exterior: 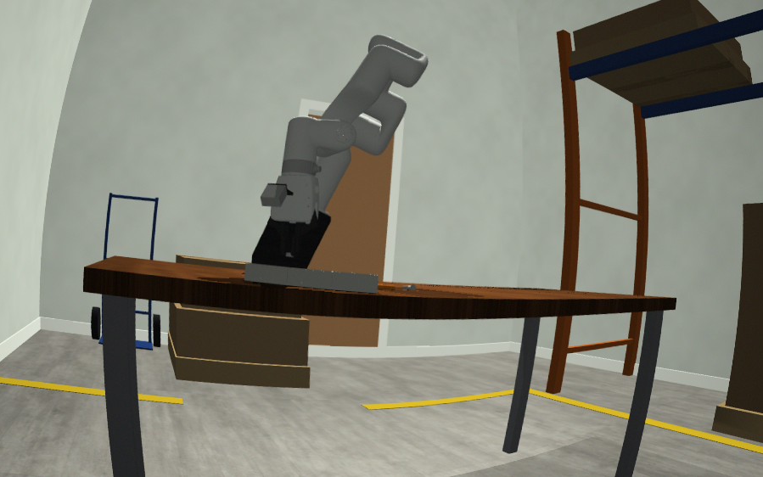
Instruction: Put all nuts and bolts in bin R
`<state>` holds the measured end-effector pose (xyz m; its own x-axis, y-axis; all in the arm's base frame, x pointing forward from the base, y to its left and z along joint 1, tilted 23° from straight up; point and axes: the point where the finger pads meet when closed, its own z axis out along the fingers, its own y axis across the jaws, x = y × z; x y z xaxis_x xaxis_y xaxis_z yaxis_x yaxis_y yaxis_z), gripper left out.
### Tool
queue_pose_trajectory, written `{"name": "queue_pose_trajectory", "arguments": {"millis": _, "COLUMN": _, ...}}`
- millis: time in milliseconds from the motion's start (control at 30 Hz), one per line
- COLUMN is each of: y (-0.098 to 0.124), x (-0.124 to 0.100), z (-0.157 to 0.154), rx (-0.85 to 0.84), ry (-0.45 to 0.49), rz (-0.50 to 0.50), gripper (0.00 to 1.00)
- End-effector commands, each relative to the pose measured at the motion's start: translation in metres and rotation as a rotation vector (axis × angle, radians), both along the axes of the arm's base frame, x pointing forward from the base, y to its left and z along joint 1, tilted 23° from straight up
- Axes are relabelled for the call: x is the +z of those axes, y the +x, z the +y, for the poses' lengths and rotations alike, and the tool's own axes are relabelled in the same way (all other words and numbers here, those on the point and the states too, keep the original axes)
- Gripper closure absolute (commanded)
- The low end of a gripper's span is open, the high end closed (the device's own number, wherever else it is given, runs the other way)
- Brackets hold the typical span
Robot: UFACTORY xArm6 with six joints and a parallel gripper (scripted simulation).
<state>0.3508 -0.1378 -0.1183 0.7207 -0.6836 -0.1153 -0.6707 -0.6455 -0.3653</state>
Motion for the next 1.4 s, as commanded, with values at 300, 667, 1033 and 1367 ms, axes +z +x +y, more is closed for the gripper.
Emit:
{"name": "queue_pose_trajectory", "arguments": {"millis": 300, "y": 0.0, "x": 0.007, "z": -0.003, "rx": 0.0, "ry": -0.001, "rz": -0.001, "gripper": 1.0}}
{"name": "queue_pose_trajectory", "arguments": {"millis": 667, "y": 0.012, "x": 0.004, "z": 0.004, "rx": 0.0, "ry": -0.001, "rz": -0.001, "gripper": 1.0}}
{"name": "queue_pose_trajectory", "arguments": {"millis": 1033, "y": 0.065, "x": 0.021, "z": 0.024, "rx": 0.0, "ry": 0.0, "rz": -0.001, "gripper": 1.0}}
{"name": "queue_pose_trajectory", "arguments": {"millis": 1367, "y": 0.104, "x": 0.034, "z": 0.039, "rx": 0.138, "ry": -0.027, "rz": -0.052, "gripper": 1.0}}
